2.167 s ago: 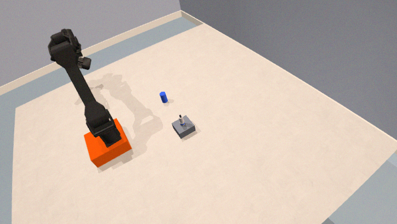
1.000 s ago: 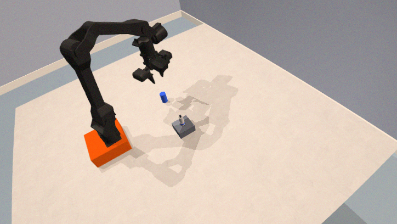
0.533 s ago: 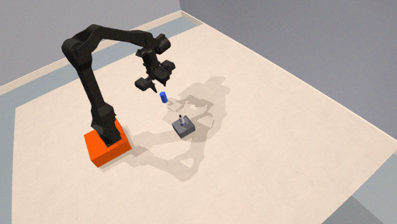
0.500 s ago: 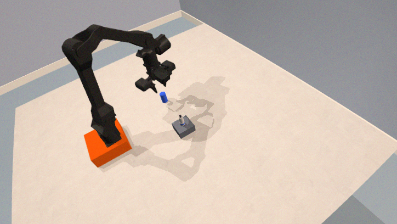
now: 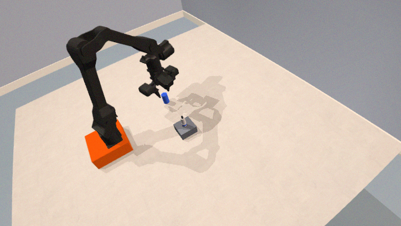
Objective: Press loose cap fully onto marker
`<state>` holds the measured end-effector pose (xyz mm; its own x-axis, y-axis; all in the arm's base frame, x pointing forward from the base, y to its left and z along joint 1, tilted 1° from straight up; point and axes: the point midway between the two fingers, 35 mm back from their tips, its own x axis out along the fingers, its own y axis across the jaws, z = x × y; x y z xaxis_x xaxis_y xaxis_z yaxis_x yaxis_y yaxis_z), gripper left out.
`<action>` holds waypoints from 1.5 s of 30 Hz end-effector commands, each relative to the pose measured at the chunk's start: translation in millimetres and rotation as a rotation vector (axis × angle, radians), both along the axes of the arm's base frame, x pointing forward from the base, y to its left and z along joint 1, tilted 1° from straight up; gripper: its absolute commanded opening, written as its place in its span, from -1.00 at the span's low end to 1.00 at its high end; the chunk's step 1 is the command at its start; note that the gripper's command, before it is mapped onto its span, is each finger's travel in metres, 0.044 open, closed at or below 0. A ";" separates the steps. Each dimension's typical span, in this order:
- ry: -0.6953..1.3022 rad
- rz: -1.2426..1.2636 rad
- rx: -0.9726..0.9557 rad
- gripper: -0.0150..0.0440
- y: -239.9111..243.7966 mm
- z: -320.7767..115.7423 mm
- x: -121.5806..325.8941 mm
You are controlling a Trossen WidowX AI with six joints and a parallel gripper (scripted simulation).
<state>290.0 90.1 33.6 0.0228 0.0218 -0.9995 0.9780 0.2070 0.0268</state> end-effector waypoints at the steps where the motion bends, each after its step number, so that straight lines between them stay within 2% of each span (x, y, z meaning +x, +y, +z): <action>1: 0.000 -0.003 -0.004 0.33 -0.8 -6.0 0.0; 21: 0.000 -0.003 -0.004 0.33 -1.0 -35.2 -0.6; 25: 0.000 -0.003 -0.004 -0.03 -1.3 -35.2 -0.3; 34: 0.000 -0.003 -0.004 -0.23 -1.4 -35.2 -0.6; 37: -0.009 0.005 0.000 -0.49 -0.9 -32.4 0.0; 45: -0.016 0.011 0.003 -0.49 -0.3 -17.3 1.1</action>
<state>288.2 89.1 8.9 0.0267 0.0229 -0.9994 0.9765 0.2133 0.0310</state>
